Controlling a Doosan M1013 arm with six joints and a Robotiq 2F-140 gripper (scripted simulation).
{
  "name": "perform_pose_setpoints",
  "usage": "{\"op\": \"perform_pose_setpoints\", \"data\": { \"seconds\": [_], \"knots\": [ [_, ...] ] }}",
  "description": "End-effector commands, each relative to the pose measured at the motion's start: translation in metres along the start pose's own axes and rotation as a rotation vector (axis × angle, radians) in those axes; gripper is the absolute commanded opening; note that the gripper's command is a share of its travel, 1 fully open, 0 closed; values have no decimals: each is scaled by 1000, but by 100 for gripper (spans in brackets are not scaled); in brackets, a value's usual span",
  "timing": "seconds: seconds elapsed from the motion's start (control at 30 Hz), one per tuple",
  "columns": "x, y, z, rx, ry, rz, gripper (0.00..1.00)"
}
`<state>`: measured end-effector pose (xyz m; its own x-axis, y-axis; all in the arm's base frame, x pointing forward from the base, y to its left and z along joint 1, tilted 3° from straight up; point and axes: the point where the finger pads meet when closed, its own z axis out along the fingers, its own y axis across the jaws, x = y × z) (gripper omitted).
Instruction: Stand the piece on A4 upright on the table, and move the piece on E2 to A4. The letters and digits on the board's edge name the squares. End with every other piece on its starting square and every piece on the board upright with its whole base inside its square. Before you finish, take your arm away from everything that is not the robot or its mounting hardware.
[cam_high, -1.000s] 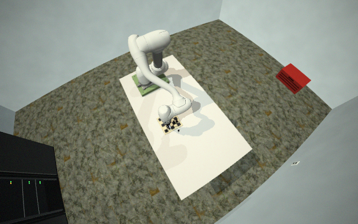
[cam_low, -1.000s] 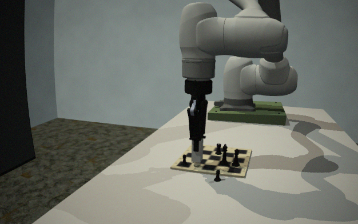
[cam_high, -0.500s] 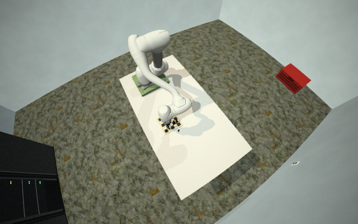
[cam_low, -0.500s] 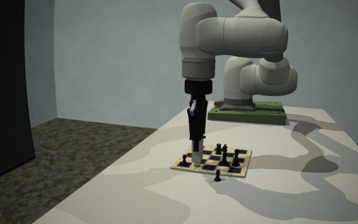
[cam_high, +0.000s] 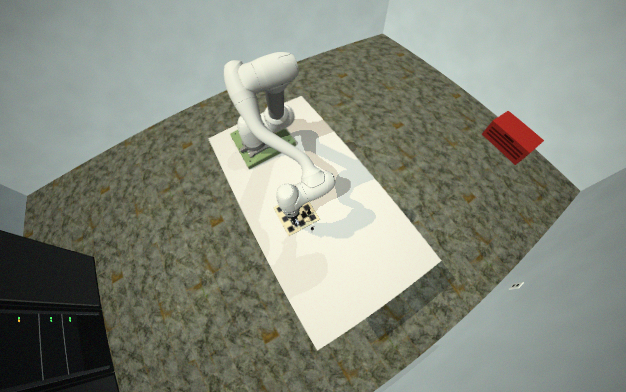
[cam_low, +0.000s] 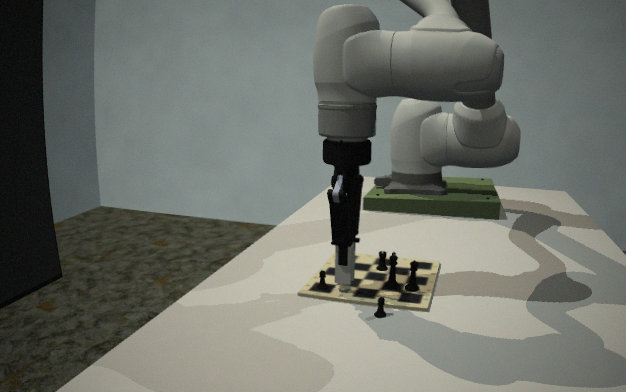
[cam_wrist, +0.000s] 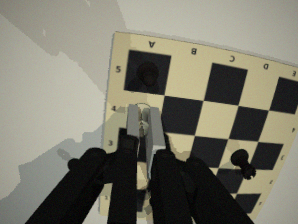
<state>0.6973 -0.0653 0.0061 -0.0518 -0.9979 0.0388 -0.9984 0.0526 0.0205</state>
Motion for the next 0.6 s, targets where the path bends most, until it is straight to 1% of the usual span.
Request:
{"op": "perform_pose_setpoints", "data": {
  "seconds": [0.0, 0.57],
  "knots": [
    [0, 0, 0, 0, 0, 0, 0],
    [0, 0, 3, 0, 0, 0, 0]
  ]
}}
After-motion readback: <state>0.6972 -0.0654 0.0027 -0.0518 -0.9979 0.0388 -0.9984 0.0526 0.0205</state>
